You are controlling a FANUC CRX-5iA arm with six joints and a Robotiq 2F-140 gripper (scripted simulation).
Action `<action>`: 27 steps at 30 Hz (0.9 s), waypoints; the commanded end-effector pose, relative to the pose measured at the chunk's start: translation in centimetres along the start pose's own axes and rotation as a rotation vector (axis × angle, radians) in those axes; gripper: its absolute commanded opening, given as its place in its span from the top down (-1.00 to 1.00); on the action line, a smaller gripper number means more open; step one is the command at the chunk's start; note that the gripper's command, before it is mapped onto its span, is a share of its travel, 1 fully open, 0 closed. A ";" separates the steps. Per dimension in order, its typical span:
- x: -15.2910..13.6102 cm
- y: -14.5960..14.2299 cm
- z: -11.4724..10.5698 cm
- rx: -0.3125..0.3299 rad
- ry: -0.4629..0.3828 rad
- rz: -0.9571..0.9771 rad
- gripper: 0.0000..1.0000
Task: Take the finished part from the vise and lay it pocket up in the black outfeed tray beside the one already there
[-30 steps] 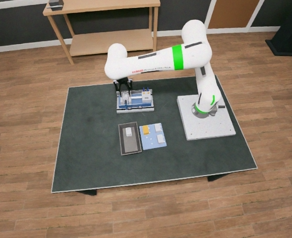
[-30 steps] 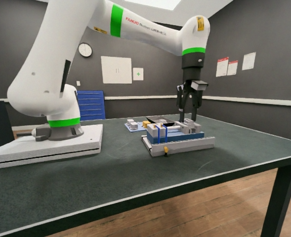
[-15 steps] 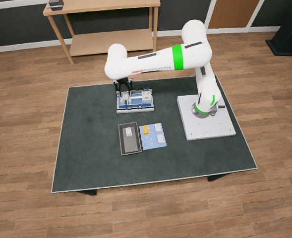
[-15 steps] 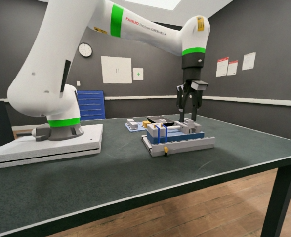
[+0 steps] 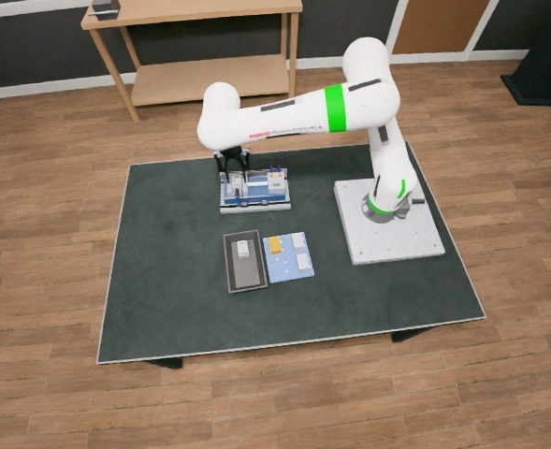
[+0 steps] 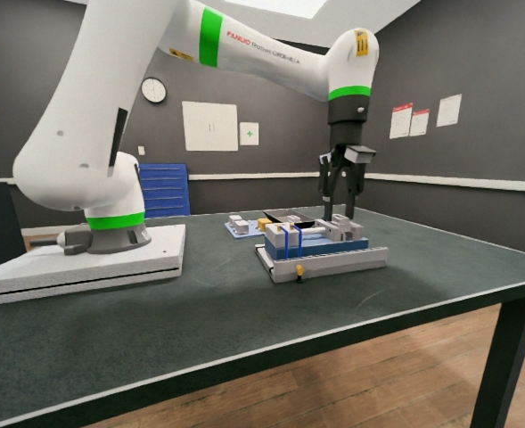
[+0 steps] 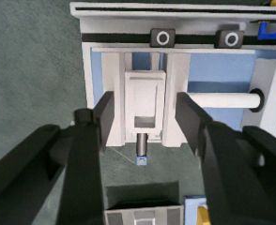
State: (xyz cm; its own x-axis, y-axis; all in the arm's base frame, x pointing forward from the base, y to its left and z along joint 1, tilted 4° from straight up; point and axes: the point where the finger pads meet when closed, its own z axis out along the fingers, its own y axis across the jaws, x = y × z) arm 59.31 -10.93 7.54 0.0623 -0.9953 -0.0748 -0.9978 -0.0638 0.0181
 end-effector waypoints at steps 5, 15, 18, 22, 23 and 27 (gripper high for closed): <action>0.0 -0.1 -0.1 0.002 0.001 0.000 0.08; 0.0 -0.1 -0.1 0.002 0.001 0.000 0.80; 0.0 -0.1 -0.1 0.002 0.001 0.000 0.80; 0.0 -0.1 -0.1 0.002 0.001 0.000 0.80; 0.0 -0.1 -0.1 0.002 0.001 0.000 0.80; 0.0 -0.1 -0.1 0.002 0.001 0.000 0.80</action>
